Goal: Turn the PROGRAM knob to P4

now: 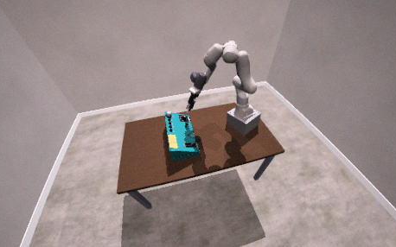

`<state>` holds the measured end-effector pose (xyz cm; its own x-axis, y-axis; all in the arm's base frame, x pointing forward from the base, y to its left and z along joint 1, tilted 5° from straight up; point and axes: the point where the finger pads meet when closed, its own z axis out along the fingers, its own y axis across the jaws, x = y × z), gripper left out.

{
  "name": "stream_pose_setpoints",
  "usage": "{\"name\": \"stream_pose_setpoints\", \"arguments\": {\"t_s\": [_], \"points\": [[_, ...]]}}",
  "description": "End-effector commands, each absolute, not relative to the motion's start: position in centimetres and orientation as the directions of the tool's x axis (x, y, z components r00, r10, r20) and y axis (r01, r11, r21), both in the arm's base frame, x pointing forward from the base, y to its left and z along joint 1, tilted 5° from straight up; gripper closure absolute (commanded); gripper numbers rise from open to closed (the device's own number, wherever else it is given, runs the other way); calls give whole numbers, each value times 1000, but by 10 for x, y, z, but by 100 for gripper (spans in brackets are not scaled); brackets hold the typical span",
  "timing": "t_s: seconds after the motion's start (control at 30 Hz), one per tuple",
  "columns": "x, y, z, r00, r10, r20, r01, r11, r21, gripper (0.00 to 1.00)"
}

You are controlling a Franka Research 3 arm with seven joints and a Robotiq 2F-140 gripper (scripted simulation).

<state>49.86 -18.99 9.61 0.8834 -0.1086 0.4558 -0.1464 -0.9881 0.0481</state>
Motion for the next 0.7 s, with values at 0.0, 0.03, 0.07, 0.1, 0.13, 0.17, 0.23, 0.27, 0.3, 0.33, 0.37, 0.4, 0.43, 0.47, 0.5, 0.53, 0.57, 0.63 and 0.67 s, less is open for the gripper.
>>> {"name": "stream_pose_setpoints", "arguments": {"t_s": [0.0, 0.03, 0.07, 0.1, 0.13, 0.17, 0.23, 0.27, 0.3, 0.33, 0.37, 0.4, 0.43, 0.47, 0.5, 0.53, 0.57, 0.63, 0.67], "points": [[507, -194, 84, 889, -44, 456, -93, -992, 86, 56], [509, -195, 81, 889, -44, 456, -93, -992, 86, 56], [511, -195, 77, 889, -44, 456, -93, -992, 86, 56], [513, -196, 73, 889, -44, 456, -93, -992, 86, 56], [514, -196, 69, 889, -44, 456, -93, -992, 86, 56], [516, -197, 65, 889, -44, 456, -93, -992, 86, 56], [518, -197, 62, 889, -44, 456, -93, -992, 86, 56], [518, -197, 62, 889, -44, 456, -93, -992, 86, 56], [520, -198, 58, 889, -44, 456, -93, -992, 86, 56], [522, -198, 55, 889, -44, 456, -93, -992, 86, 56], [523, -199, 52, 889, -44, 456, -93, -992, 86, 56], [524, -199, 49, 889, -44, 456, -93, -992, 86, 56], [526, -199, 47, 889, -44, 456, -93, -992, 86, 56], [527, -199, 45, 889, -44, 456, -93, -992, 86, 56], [528, -200, 43, 889, -44, 456, -93, -992, 86, 56], [529, -200, 41, 889, -44, 456, -93, -992, 86, 56], [530, -200, 40, 889, -44, 457, -93, -992, 86, 56], [531, -201, 37, 889, -44, 456, -93, -992, 86, 56], [531, -201, 35, 889, -44, 456, -93, -992, 85, 56]]}}
